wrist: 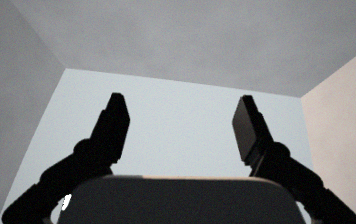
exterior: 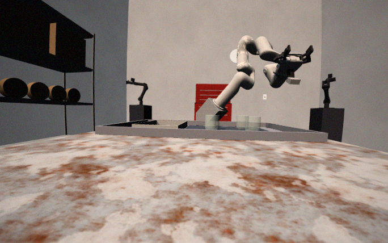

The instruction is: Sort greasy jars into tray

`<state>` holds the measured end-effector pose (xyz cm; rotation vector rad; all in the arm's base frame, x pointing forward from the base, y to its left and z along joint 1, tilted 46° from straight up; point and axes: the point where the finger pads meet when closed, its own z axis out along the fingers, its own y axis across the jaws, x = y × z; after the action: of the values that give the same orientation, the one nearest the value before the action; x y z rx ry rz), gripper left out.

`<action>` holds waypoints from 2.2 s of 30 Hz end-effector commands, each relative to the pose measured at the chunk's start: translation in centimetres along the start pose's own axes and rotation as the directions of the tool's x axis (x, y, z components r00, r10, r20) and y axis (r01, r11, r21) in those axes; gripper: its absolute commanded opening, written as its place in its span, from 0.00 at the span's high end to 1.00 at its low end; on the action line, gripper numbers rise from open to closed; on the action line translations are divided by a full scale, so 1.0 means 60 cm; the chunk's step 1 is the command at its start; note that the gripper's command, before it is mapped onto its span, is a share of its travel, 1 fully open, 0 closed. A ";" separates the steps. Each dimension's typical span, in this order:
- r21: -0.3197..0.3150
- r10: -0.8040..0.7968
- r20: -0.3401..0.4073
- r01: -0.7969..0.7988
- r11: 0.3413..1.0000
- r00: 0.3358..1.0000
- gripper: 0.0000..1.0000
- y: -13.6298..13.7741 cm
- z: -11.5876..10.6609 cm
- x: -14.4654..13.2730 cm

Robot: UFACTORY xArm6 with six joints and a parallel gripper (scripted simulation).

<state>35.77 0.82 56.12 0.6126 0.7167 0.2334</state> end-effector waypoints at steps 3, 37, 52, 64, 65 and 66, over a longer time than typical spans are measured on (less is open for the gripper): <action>0.153 -0.030 0.266 -0.011 0.988 0.963 0.00 -0.052 -0.014 0.091; 0.344 -0.148 0.276 0.046 0.938 0.950 0.00 -0.269 -0.157 0.184; 0.441 -0.211 0.253 0.082 0.894 0.944 0.00 -0.388 -0.232 0.161; 0.512 -0.258 0.232 0.108 0.852 0.938 0.00 -0.480 -0.289 0.143; 0.519 -0.263 0.230 0.111 0.848 0.937 0.00 -0.489 -0.295 0.141; 0.526 -0.268 0.227 0.113 0.843 0.936 0.00 -0.498 -0.301 0.140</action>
<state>31.00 -10.29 25.28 1.0256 0.5353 -0.2174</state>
